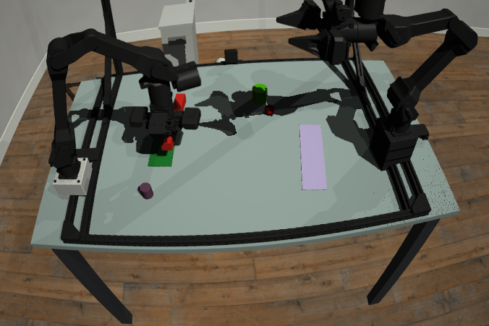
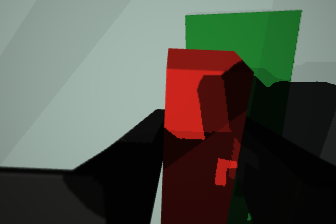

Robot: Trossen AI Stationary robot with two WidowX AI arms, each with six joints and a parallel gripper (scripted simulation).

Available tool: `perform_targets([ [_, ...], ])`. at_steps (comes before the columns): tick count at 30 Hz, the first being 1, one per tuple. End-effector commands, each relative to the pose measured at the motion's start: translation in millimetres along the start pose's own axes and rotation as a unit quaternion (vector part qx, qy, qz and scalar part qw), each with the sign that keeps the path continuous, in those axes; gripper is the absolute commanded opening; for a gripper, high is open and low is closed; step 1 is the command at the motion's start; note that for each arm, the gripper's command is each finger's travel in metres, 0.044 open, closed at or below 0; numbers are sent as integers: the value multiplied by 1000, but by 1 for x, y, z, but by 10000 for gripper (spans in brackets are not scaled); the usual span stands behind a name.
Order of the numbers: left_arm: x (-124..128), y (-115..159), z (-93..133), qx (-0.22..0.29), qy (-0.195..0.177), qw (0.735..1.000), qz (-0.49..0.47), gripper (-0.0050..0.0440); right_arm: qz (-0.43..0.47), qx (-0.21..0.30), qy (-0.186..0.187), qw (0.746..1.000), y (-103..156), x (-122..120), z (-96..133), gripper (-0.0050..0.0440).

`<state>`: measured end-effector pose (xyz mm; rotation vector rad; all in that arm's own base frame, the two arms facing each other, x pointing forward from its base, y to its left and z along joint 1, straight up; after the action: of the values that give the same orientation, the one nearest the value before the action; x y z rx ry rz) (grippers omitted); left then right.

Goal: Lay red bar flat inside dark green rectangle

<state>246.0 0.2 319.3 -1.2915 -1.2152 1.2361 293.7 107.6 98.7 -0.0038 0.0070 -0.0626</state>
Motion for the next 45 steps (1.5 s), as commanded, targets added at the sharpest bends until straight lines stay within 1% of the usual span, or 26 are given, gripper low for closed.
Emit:
perform_targets([
  [1,0,0,0,-1,2,1000,2,440,13,2,-3,1000,5,-11,1,0],
  [2,0,0,0,-1,2,1000,2,440,13,2,-3,1000,5,-11,1,0],
  [7,0,0,0,-1,2,1000,2,440,38,2,-4,999,11,-32,-1,0],
  [11,0,0,0,-1,2,1000,2,440,41,2,-4,999,12,-35,-3,0],
  [13,0,0,0,-1,2,1000,2,440,42,2,-4,999,13,-34,-12,0],
  [17,0,0,0,-1,2,1000,2,440,45,2,-4,999,13,-33,-41,0],
  [19,0,0,0,-1,2,1000,2,440,45,2,-4,999,13,-33,-41,0],
  [21,0,0,0,-1,2,1000,2,440,45,2,-4,999,13,-34,-50,0],
  [24,0,0,0,-1,2,1000,2,440,45,2,-4,999,13,-34,-51,0],
  [34,0,0,0,-1,2,1000,2,440,45,2,-4,999,13,-34,-51,240],
  [36,0,0,0,-1,2,1000,2,440,45,2,-4,999,13,-34,-51,240],
  [44,0,0,0,-1,2,1000,2,440,45,2,-4,999,13,-34,-51,432],
  [45,0,0,0,-1,2,1000,2,440,45,2,-4,999,13,-34,-51,440],
])
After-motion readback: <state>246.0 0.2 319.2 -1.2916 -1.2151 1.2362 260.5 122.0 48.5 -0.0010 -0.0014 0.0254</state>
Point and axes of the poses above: on each arm, the point midway between the two fingers, 35 mm back from their tips, its own z axis back along the fingers, its own x axis across the jaws, y = z × x, the point moved 7 cm from there along z, back along the fingers, and after that the axes turned 4 degrees about z, right-handed, at the moved point
